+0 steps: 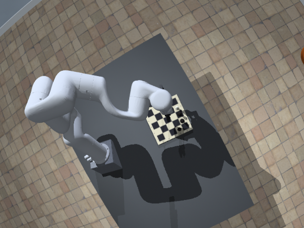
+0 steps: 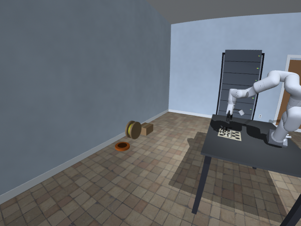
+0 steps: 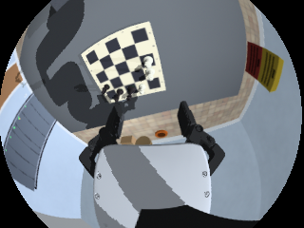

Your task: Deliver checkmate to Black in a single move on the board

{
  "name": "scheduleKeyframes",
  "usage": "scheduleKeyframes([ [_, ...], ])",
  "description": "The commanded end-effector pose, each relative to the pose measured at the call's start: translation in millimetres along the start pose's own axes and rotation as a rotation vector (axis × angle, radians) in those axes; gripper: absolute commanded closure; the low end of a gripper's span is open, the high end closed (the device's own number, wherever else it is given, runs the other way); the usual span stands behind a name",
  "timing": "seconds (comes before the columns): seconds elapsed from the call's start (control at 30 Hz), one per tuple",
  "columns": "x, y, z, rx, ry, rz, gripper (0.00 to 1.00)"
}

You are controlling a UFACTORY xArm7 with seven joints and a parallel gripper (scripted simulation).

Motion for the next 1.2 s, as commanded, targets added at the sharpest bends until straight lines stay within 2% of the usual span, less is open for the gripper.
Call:
scheduleKeyframes([
  [0.0,-0.3,1.8,1.2,-0.005,-0.015,0.000,0.00],
  [0.23,-0.2,0.1,1.2,-0.005,-0.152,0.001,0.00],
  [0.43,0.0,-3.1,1.2,-0.004,-0.411,0.002,0.00],
  [0.5,0.0,-3.1,1.2,-0.004,-0.411,0.002,0.00],
  [0.63,0.2,-6.2,1.2,-0.003,-0.655,0.004,0.00],
  [1.0,0.2,-16.8,0.8,0.001,-1.135,0.024,0.00],
  [1.07,0.2,-16.8,0.8,0.001,-1.135,0.024,0.00],
  [1.1,0.2,-17.9,0.8,0.003,-1.269,0.026,0.00],
  [1.17,0.1,-20.0,0.7,0.005,-1.343,0.030,0.00],
])
Point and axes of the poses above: the point where the finger pads meet when closed, its own y axis back along the fingers, its own x axis across the jaws, z = x × y, the point moved 2 cm from there along y, back along the fingers, and after that the axes turned 1 degree about y, right-handed, at the moved point
